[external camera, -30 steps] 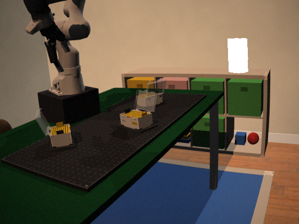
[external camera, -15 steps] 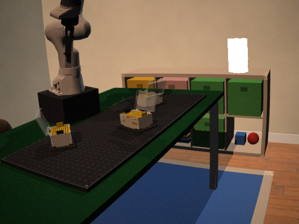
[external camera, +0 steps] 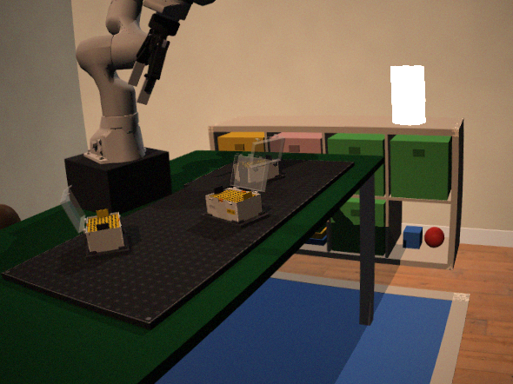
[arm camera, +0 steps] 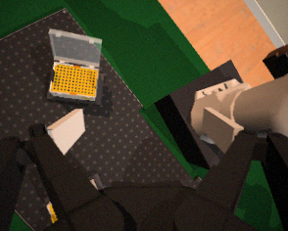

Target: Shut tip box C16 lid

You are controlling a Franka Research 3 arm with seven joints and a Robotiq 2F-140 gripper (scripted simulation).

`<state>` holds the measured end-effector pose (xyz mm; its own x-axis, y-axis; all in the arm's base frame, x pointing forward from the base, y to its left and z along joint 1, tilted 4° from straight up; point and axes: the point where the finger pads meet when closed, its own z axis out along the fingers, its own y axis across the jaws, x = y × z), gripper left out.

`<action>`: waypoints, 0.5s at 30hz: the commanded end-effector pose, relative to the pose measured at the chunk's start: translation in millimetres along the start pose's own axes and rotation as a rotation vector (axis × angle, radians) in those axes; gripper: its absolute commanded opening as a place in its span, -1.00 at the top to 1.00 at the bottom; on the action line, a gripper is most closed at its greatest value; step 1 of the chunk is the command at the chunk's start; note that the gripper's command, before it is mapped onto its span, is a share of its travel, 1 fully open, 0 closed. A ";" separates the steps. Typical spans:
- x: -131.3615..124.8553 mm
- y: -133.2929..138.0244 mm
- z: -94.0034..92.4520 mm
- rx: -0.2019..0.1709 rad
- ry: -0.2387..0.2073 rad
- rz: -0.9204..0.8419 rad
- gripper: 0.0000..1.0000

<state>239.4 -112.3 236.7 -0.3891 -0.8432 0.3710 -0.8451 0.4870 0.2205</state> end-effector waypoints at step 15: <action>-52.2 -20.3 -45.8 0.234 0.241 -0.117 -1.00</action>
<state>286.1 -71.4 252.2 -0.2029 -0.8092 0.5514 -0.9472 0.3050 0.0990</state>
